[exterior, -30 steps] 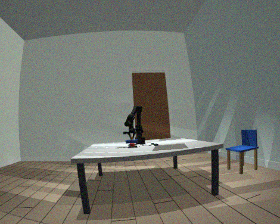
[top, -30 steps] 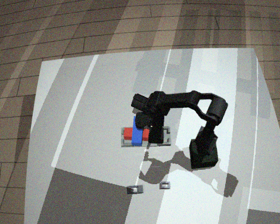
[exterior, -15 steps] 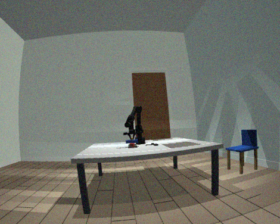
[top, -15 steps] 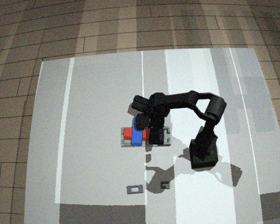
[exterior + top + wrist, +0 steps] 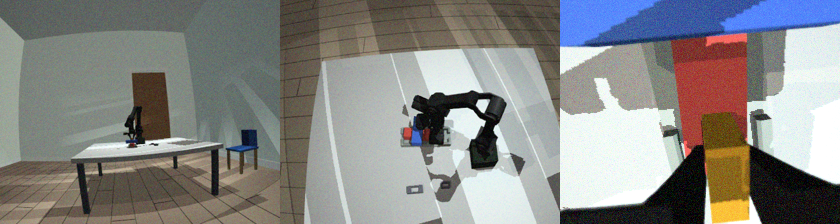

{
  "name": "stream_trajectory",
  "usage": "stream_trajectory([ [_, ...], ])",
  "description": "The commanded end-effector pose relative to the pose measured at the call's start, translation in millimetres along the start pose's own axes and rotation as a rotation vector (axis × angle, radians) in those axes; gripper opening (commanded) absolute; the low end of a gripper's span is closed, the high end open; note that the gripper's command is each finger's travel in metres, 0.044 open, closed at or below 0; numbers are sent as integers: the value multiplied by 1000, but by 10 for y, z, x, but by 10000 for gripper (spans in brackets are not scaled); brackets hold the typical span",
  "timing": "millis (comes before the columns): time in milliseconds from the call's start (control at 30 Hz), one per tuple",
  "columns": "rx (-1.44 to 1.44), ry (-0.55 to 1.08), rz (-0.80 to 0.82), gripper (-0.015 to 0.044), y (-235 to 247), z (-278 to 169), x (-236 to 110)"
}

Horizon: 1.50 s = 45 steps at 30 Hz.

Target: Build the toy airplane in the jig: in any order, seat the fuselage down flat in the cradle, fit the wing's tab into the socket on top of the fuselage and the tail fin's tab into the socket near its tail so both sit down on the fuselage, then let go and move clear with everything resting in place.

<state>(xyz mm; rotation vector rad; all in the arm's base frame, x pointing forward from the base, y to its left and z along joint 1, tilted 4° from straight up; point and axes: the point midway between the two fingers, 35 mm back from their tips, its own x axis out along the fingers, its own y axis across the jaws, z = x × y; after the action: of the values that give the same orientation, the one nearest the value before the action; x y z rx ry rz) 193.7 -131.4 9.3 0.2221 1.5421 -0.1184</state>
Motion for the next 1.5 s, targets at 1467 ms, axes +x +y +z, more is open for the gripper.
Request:
stream_trajectory([
  [1467,4,5,-3,260,17,35,-917],
])
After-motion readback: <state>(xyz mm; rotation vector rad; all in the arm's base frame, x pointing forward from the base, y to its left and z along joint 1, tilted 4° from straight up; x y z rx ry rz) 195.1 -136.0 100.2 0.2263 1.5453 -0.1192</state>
